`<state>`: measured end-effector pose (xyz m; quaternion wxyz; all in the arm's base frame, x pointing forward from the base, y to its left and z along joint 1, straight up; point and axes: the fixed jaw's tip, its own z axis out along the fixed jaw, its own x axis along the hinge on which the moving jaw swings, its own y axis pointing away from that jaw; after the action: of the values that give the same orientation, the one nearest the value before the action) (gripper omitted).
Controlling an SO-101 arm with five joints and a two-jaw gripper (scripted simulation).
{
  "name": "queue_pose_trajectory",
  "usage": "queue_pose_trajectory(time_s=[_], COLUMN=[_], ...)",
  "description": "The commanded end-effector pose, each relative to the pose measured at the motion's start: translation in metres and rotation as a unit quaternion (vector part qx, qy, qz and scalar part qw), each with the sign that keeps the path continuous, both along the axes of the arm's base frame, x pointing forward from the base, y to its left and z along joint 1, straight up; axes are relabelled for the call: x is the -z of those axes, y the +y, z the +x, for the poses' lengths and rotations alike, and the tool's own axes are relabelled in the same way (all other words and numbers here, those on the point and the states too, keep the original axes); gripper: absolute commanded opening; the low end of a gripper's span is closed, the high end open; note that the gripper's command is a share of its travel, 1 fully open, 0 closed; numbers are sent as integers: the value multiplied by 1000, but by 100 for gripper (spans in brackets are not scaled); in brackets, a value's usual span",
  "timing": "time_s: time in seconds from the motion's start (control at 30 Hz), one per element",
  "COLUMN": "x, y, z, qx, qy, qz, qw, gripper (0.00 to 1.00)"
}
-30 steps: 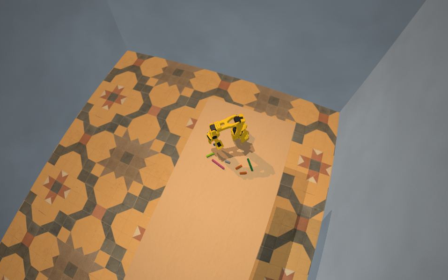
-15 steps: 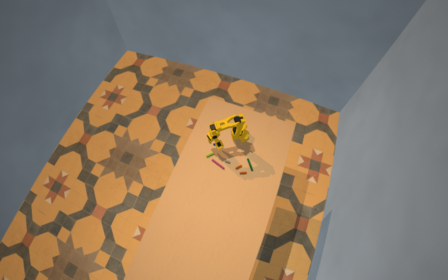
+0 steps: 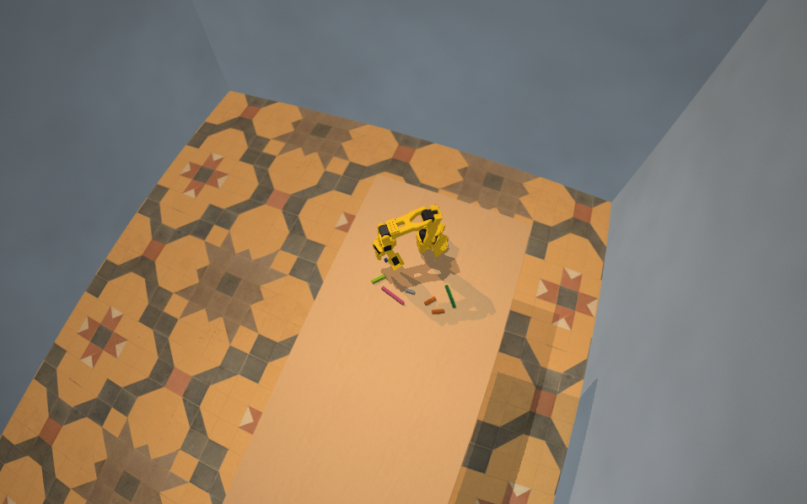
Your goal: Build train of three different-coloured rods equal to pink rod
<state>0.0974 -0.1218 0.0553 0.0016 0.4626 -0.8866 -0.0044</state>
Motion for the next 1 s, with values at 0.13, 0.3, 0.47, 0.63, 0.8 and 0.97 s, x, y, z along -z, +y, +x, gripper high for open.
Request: queue_pose_trajectory(time_s=[0.13,0.3,0.47,0.63,0.8,0.97], x=[-8,-8,-8,-8,-8,-8], y=[10,29,44,69,91,104], z=[23,41,51,64,72,74], qx=[-54,-115,-155,-219,-269,-298], qy=[-20,-22,-23,-24,-25,-26], qz=[-19,-18,-16,-14,-12,-11], qw=[998,993,987,975,963,954], gripper=[18,18,18,18,18,19])
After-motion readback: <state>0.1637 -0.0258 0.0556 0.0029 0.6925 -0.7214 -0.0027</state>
